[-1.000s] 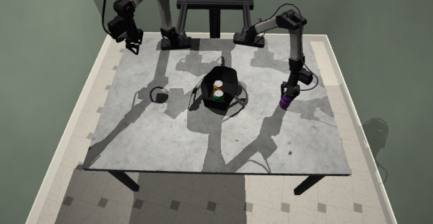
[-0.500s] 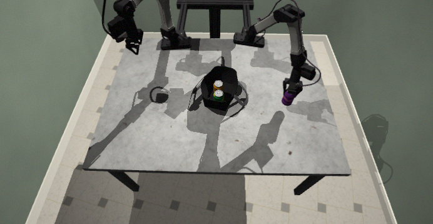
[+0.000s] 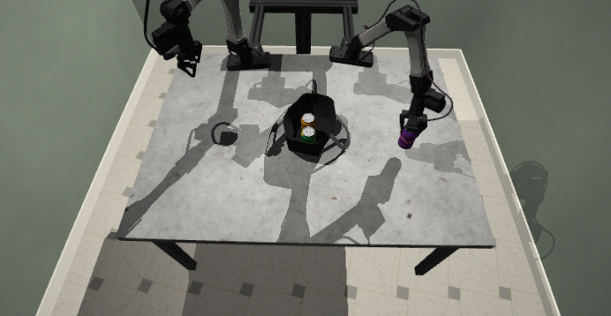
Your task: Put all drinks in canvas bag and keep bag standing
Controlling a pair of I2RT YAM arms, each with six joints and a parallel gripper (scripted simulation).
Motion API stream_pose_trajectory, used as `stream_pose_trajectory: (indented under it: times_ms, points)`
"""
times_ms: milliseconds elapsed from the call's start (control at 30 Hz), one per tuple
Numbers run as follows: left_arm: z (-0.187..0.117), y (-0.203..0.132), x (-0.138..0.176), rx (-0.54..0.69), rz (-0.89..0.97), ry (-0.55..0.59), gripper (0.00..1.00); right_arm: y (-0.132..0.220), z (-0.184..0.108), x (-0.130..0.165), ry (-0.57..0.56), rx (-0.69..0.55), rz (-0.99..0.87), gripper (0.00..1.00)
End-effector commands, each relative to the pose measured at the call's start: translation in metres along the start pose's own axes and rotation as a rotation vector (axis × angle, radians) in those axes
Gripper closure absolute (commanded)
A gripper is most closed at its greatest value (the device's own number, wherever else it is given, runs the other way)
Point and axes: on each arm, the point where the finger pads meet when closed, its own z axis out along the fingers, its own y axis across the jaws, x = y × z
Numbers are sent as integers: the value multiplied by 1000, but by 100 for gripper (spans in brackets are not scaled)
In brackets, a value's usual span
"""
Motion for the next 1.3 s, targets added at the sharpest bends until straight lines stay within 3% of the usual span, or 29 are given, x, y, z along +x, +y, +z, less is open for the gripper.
stream_pose_trajectory:
  times_ms: [0, 267, 367, 600, 1267]
  points:
    - [-1, 3, -12, -14, 13, -44, 30, -2, -5, 0, -19, -10, 7, 14]
    - [6, -1, -7, 0, 9, -34, 30, -2, -5, 0, -19, -10, 7, 14]
    - [-19, 7, -24, -21, 18, -51, 30, -2, -5, 0, -19, -10, 7, 14]
    - [-38, 12, -35, -32, 20, -61, 30, -2, -5, 0, -19, -10, 7, 14]
    - [-68, 20, -53, -60, 35, -88, 30, -2, -5, 0, -19, -10, 7, 14]
